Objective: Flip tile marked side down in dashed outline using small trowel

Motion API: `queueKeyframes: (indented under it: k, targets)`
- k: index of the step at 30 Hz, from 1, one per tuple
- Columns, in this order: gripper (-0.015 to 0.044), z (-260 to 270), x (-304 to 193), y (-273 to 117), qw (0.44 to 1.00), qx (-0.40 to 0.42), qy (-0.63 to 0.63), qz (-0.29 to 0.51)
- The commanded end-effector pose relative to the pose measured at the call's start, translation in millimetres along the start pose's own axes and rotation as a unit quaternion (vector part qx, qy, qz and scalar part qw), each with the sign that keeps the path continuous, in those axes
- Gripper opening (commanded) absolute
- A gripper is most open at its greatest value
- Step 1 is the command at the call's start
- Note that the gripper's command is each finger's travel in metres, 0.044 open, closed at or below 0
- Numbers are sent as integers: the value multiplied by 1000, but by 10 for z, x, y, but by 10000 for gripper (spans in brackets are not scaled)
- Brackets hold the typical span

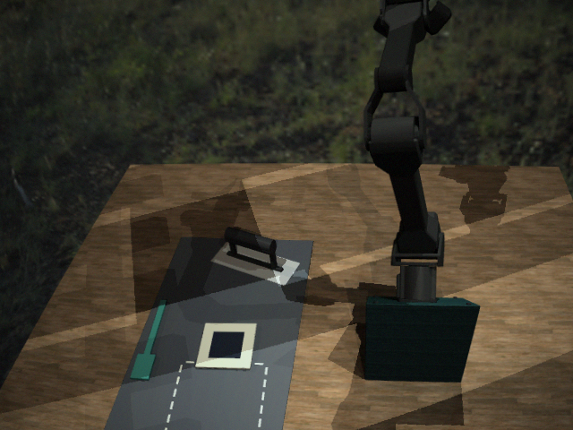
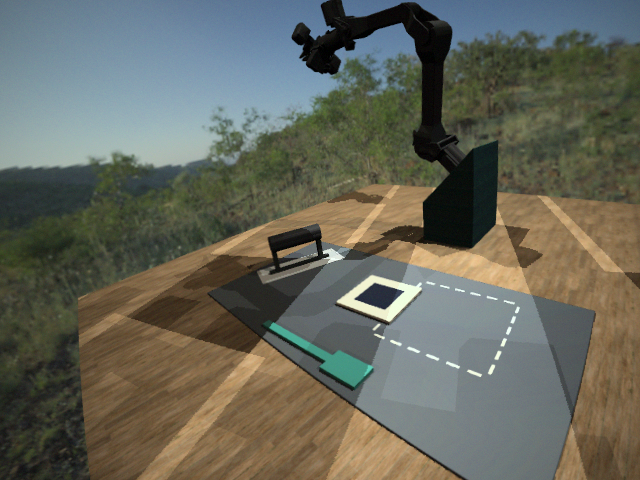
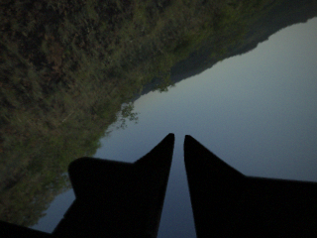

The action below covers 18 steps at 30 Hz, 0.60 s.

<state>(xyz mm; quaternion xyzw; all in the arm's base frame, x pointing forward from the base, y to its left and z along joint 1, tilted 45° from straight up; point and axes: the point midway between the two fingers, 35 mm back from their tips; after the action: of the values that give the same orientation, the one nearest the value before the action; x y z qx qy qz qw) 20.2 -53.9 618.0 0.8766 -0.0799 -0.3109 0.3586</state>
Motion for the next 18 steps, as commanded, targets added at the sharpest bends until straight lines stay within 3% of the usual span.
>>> queueKeyframes:
  k: [1, 18]
  targets:
    - [100, 0, 0, 0, 1000, 0, 0, 0]
    - [100, 0, 0, 0, 1000, 0, 0, 0]
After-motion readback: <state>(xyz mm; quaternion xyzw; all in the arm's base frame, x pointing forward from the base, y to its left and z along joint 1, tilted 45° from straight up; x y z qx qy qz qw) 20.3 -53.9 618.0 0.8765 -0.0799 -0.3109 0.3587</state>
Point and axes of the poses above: the point midway between the two fingers, 35 mm back from their tips, its own y axis out along the fingers, its own z axis across the jaws, x = y × z, and after that the axes turned 11 degrees about y, right-handed
